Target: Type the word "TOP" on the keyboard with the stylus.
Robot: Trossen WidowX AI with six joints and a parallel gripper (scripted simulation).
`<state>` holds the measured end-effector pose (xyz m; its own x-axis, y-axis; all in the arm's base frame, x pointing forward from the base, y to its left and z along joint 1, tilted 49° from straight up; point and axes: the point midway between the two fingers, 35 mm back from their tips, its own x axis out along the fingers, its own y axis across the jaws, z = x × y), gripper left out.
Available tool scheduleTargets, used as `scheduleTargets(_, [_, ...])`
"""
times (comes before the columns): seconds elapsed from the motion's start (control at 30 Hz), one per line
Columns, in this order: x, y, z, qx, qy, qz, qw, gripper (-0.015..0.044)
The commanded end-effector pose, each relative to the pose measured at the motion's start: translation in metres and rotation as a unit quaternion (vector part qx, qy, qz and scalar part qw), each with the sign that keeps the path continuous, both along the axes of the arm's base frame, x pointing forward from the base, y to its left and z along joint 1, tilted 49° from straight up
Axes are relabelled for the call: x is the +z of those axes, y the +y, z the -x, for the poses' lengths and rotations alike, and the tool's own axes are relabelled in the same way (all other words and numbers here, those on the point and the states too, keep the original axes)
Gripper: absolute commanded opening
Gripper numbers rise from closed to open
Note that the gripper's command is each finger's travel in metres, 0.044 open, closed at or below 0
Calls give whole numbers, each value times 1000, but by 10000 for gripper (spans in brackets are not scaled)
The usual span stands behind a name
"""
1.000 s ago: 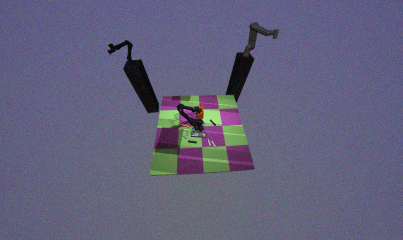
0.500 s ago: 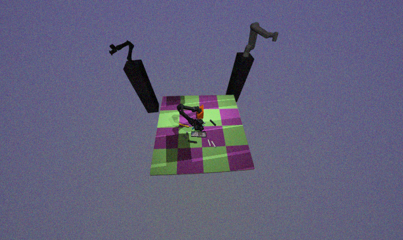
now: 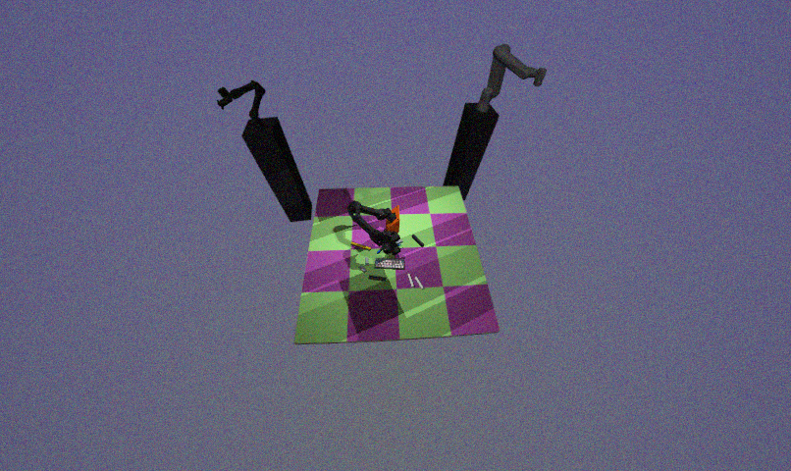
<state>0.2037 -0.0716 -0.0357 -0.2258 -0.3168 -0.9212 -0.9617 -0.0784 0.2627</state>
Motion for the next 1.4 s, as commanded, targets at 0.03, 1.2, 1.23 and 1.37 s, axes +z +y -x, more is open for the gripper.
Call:
scheduleTargets(0.03, [14, 15, -3, -2, -5, -1, 1000, 0])
scheduleTargets(1.2, [47, 5, -57, -532, -104, 65, 838, 0])
scheduleTargets(1.23, [49, 5, -59, -548, -106, 69, 827, 0])
scheduleTargets(1.37, [54, 3, -65, -608, -111, 81, 782, 0])
